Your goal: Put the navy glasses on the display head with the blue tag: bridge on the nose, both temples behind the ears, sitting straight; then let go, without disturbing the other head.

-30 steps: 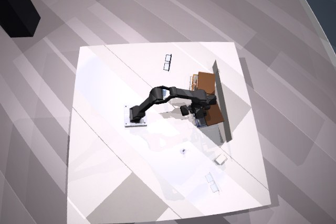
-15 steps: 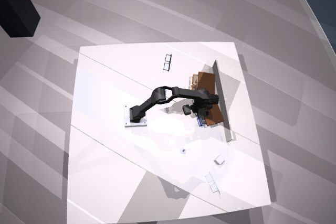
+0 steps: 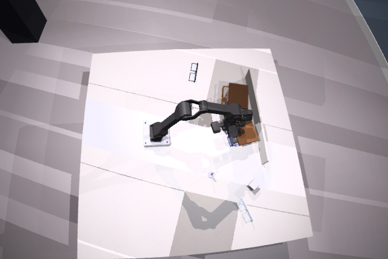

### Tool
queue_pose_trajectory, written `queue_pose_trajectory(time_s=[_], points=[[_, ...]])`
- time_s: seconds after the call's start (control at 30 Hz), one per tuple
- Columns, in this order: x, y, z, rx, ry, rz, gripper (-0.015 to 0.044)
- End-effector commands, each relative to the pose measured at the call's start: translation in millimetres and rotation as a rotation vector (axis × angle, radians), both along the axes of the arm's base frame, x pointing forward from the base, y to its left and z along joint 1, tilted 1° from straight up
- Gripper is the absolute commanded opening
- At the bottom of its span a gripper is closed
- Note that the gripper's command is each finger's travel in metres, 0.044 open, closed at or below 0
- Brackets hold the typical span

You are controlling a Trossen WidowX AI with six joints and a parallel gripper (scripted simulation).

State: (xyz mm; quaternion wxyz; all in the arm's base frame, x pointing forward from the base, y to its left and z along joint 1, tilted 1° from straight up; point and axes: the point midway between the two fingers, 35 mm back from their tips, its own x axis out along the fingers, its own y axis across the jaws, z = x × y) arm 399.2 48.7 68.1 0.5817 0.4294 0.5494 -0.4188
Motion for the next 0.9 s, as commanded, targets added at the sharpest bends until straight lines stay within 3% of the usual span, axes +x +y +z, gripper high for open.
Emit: queue_pose_trajectory(time_s=[0.0, 0.1, 0.23, 0.5, 0.67, 0.87], points=[[0, -1, -2, -0.004, -0.002, -0.003, 0.0], [0, -1, -3, -0.004, -0.002, -0.003, 0.0], [0, 0, -2, 0.0, 0.001, 0.0, 0.0105], [0, 0, -2, 0.0, 0.001, 0.0, 0.0107], [-1, -1, 29, 0.004, 0.001, -0.001, 0.0107], [-3, -2, 32, 0.004, 0.001, -0.002, 0.0107]])
